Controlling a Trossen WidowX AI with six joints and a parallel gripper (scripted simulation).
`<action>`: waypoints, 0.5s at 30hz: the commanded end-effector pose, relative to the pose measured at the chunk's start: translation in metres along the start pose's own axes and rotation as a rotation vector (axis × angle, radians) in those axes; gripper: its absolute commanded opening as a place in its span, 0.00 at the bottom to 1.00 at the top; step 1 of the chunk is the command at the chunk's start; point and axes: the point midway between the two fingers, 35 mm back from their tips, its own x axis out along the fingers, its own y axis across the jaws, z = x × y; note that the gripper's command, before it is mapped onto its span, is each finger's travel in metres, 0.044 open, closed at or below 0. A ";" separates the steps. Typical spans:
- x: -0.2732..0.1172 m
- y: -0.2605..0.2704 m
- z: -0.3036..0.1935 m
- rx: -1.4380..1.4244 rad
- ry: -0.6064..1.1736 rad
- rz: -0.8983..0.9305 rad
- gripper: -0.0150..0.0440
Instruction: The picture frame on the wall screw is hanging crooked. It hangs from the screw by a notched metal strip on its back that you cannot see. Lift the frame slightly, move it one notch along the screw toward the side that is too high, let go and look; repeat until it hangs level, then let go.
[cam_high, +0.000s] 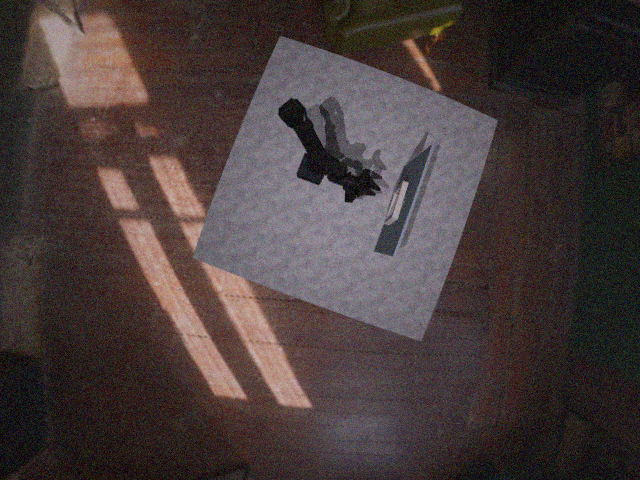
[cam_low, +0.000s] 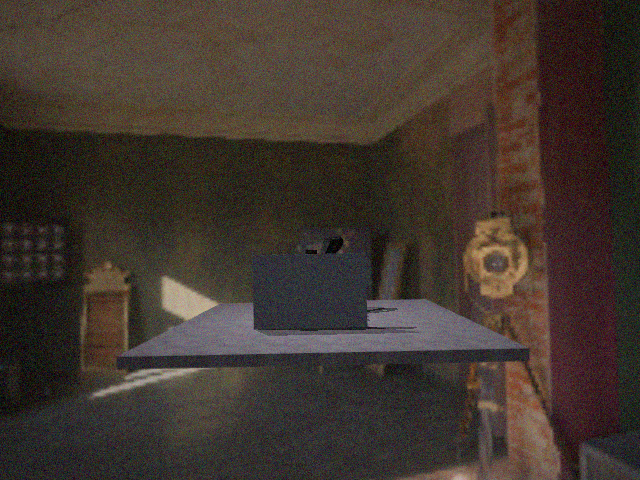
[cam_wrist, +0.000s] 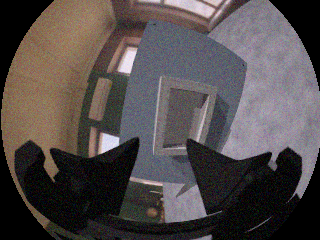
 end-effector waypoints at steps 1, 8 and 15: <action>-0.013 0.012 0.008 -0.022 0.006 0.011 0.69; -0.048 0.027 0.010 -0.045 0.028 -0.005 0.69; -0.079 0.035 -0.005 -0.057 0.048 -0.013 0.69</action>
